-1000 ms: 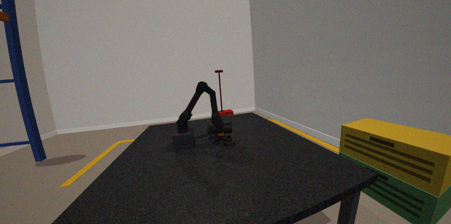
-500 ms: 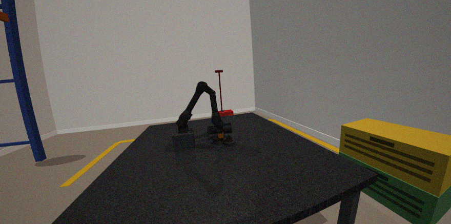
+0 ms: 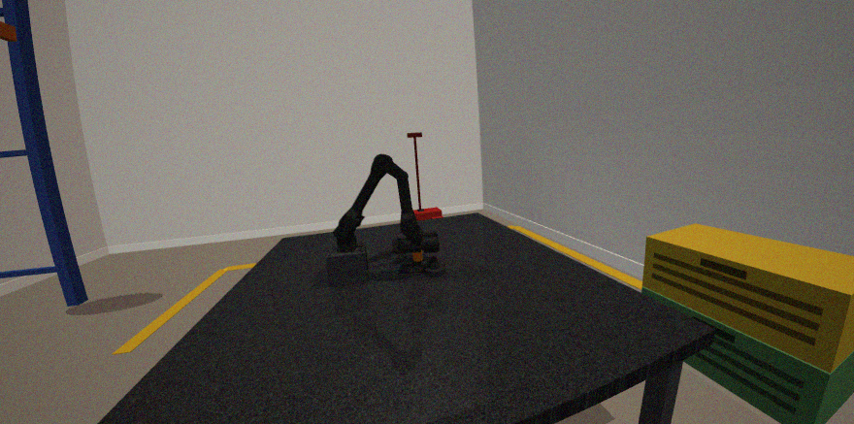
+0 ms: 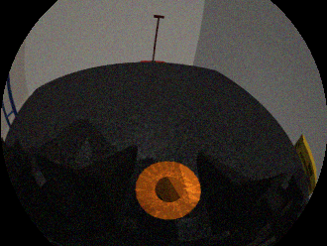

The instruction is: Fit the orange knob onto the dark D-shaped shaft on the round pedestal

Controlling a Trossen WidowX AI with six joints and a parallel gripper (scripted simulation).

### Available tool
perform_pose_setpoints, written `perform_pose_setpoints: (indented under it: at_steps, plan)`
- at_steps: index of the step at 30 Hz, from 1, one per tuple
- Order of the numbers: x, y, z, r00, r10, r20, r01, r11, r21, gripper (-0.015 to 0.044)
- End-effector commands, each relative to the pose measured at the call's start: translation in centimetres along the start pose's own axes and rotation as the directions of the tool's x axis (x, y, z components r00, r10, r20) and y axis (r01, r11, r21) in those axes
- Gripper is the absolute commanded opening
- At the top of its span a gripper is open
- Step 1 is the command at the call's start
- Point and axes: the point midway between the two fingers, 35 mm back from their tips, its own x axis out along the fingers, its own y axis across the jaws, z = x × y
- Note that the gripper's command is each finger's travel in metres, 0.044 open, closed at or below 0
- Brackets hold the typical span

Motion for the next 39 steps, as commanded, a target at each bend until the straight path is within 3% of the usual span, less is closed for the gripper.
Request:
perform_pose_setpoints:
  at_steps: [1, 6, 14, 21, 27, 29, 32, 36, 39]
  plan:
    - [0.0, 0.0, 0.0, 1.000, 0.000, 0.001, 0.000, 1.000, 0.003, 0.0312]
    - [0.0, 0.0, 0.0, 1.000, 0.000, 0.001, 0.000, 1.000, 0.003, 0.0440]
    - [-0.1, 0.0, 0.2, 1.000, 0.000, 0.001, 0.000, 1.000, 0.002, 0.0440]
    - [-3.0, -0.2, 6.6, 1.000, -0.001, -0.001, 0.001, 1.000, -0.001, 0.0440]
    - [-3.2, -0.1, 7.3, 1.000, 0.006, -0.016, -0.006, 1.000, 0.002, 0.0440]
    - [-2.6, 0.0, 7.0, 0.989, 0.050, -0.142, -0.046, 0.999, 0.027, 0.0440]
    - [-2.0, 0.1, 6.6, 0.900, 0.113, -0.422, -0.090, 0.993, 0.073, 0.0440]
    - [-2.7, 0.1, 7.3, 0.673, 0.098, -0.733, -0.062, 0.995, 0.076, 0.0440]
    - [-4.0, 0.0, 8.8, 0.469, 0.022, -0.883, -0.008, 1.000, 0.021, 0.0440]
